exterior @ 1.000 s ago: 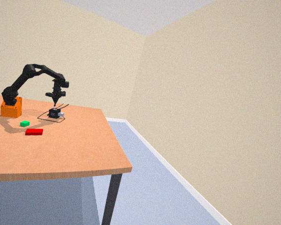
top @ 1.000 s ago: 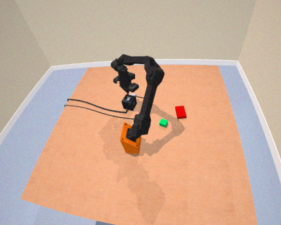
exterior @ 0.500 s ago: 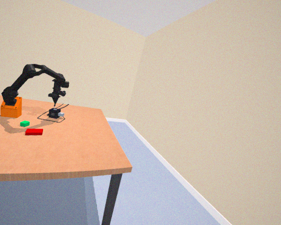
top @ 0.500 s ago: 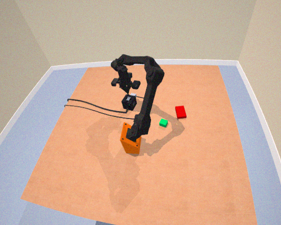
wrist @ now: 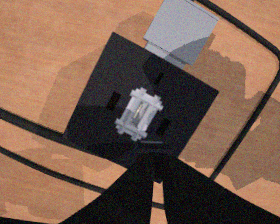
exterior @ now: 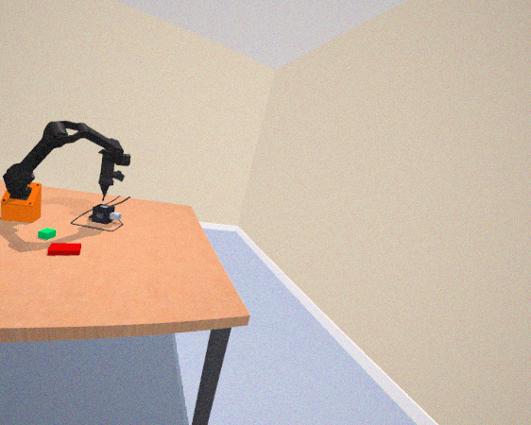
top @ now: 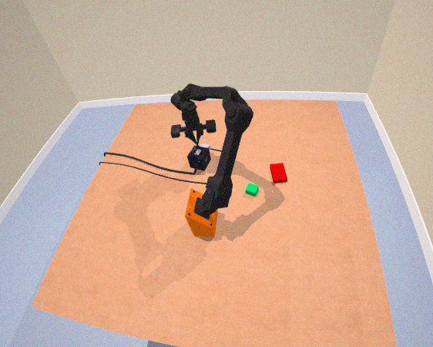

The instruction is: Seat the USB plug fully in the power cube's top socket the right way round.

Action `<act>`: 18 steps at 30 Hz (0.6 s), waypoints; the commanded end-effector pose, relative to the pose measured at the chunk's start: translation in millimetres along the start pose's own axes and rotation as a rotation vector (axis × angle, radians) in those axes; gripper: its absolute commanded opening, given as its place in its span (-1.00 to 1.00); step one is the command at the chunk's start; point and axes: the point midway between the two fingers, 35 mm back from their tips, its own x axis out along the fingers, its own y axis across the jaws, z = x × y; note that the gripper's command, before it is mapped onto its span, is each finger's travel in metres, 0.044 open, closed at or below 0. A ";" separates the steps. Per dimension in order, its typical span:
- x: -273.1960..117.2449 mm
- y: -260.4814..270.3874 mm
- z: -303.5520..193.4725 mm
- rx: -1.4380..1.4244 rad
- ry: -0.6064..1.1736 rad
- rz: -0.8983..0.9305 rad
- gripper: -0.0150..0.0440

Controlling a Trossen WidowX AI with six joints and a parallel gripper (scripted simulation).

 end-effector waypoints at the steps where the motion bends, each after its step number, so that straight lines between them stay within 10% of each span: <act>1: 0.0 0.2 0.1 -0.084 0.000 0.001 -0.49; 18: 0.0 0.2 0.1 -0.529 -0.001 0.001 -0.49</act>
